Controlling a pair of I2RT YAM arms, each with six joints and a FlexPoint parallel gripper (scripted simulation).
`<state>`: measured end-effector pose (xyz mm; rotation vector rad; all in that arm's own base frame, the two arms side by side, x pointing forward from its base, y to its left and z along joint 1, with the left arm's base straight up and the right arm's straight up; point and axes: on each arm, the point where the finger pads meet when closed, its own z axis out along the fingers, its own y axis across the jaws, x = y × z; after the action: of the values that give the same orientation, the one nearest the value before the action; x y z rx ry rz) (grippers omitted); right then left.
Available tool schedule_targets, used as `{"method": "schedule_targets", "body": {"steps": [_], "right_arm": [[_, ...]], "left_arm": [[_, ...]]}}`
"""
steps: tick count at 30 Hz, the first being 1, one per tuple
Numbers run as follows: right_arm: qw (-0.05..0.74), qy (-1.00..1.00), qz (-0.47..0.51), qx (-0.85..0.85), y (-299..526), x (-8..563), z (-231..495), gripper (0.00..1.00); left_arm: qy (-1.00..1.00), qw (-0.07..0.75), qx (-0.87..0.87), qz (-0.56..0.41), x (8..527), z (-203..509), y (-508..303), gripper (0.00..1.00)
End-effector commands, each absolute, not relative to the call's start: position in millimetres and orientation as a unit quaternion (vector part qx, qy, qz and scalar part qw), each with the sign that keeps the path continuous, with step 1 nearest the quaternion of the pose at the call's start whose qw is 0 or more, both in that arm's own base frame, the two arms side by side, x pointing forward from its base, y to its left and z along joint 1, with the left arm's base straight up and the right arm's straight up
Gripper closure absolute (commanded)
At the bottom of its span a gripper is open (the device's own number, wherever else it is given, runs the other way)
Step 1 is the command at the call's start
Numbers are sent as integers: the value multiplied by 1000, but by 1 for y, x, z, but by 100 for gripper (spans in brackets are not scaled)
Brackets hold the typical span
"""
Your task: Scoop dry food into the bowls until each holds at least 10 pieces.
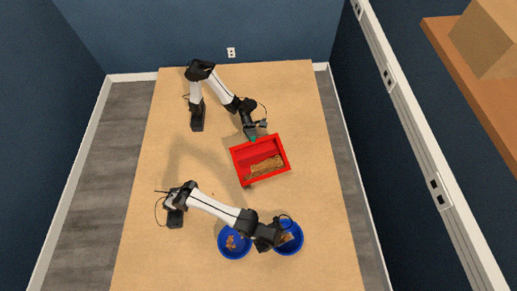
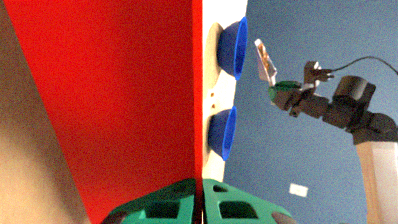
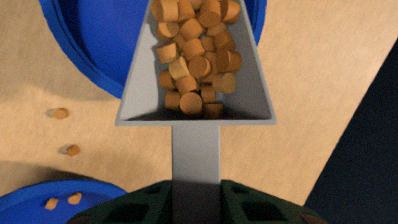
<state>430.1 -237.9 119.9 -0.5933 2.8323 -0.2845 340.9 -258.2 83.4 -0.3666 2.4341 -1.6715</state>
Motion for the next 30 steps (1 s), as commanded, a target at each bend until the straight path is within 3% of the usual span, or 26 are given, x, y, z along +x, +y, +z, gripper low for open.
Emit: {"method": "schedule_targets", "body": {"steps": [1, 30], "right_arm": [[120, 960, -118, -225, -242, 439, 130, 100], [87, 903, -204, -368, -253, 460, 155, 100]], "left_arm": [[812, 88, -102, -568, 341, 88, -261, 100], [812, 88, -102, -568, 341, 88, -261, 100]]}}
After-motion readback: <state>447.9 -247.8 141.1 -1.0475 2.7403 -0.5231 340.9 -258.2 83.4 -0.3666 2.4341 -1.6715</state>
